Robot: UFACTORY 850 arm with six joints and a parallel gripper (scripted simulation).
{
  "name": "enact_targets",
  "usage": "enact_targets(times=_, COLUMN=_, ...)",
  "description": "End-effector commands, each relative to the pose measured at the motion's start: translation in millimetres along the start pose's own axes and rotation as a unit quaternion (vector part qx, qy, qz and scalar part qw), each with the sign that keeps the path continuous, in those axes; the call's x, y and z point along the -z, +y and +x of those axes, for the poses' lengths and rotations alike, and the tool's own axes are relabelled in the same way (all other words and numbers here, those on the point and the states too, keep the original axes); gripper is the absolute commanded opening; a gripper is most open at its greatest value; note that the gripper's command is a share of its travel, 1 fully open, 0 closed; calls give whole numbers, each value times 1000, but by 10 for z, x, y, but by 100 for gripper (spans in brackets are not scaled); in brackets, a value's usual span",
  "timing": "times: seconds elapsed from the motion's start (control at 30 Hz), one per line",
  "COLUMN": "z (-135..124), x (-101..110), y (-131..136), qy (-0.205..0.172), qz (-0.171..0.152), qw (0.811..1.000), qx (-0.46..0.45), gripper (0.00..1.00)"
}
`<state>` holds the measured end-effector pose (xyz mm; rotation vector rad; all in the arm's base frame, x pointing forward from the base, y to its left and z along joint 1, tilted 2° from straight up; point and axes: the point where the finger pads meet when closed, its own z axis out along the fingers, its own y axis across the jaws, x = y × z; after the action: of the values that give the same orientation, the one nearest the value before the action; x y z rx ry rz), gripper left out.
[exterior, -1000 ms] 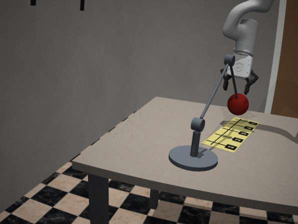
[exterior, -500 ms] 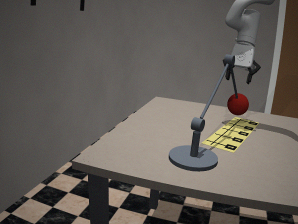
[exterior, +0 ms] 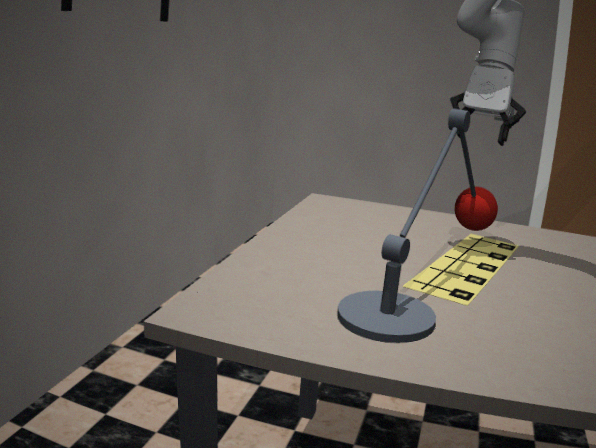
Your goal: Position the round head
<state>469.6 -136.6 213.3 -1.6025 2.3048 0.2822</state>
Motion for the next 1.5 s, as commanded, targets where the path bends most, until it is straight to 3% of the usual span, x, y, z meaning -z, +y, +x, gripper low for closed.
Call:
enact_targets(times=0.0, z=-3, x=196, y=-7, qy=0, qz=1, qw=1000, qx=0, gripper=100)
enact_targets(times=1.47, z=-2, x=159, y=-8, qy=0, qz=1, qw=1000, qx=0, gripper=100)
